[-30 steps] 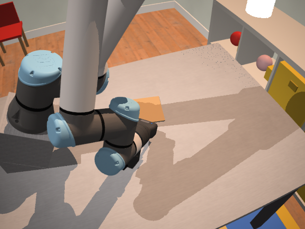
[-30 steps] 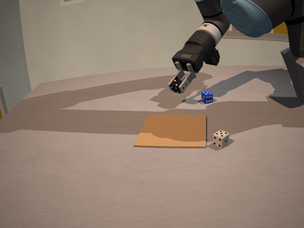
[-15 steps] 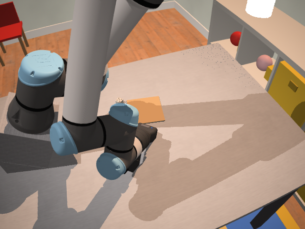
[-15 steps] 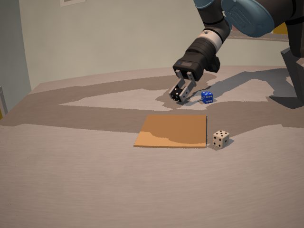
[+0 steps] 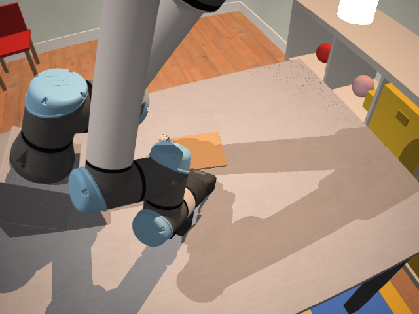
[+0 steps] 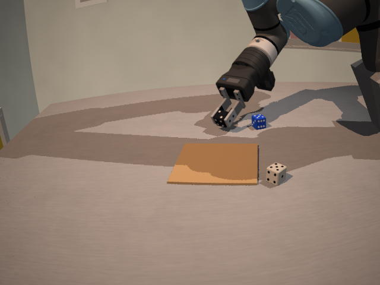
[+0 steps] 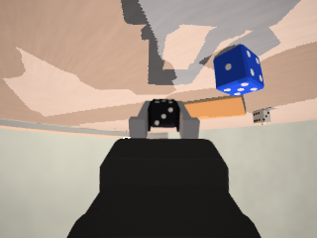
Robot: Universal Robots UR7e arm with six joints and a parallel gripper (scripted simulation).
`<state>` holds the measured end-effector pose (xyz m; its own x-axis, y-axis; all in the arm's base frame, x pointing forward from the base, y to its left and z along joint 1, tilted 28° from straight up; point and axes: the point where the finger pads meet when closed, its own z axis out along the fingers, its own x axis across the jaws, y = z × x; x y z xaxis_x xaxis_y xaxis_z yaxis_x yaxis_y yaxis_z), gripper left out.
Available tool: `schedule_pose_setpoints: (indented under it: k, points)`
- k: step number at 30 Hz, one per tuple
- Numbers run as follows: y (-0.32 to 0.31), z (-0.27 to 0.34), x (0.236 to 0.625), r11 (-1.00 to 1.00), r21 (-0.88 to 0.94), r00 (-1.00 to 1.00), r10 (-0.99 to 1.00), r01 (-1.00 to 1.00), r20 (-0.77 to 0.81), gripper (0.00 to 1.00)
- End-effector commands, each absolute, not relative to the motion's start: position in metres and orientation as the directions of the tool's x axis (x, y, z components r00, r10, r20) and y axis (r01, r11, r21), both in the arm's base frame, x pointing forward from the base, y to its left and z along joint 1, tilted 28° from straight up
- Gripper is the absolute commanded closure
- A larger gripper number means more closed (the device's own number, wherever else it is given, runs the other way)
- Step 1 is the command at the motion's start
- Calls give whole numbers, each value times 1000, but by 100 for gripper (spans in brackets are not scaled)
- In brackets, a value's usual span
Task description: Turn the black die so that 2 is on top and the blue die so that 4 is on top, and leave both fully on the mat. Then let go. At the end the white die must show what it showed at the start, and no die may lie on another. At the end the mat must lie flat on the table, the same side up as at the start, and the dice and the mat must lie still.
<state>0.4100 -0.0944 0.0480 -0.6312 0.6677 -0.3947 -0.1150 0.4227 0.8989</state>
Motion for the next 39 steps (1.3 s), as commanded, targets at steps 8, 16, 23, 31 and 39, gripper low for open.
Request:
schedule_pose_setpoints:
  k: [8,16,23,31,39]
  points:
    - [-94,48,410,423,899,-631,668,-115,-395,51]
    - [-94,48,410,423,899,-631,668,-115,-395,51]
    - [-95,48,410,423,899,-631,668,-115,-395,51]
    - [-95,44,412,423,899,-631,668,-115,-395,51]
    - [-95,40,414,423,899,-631,668,-115,-395,51]
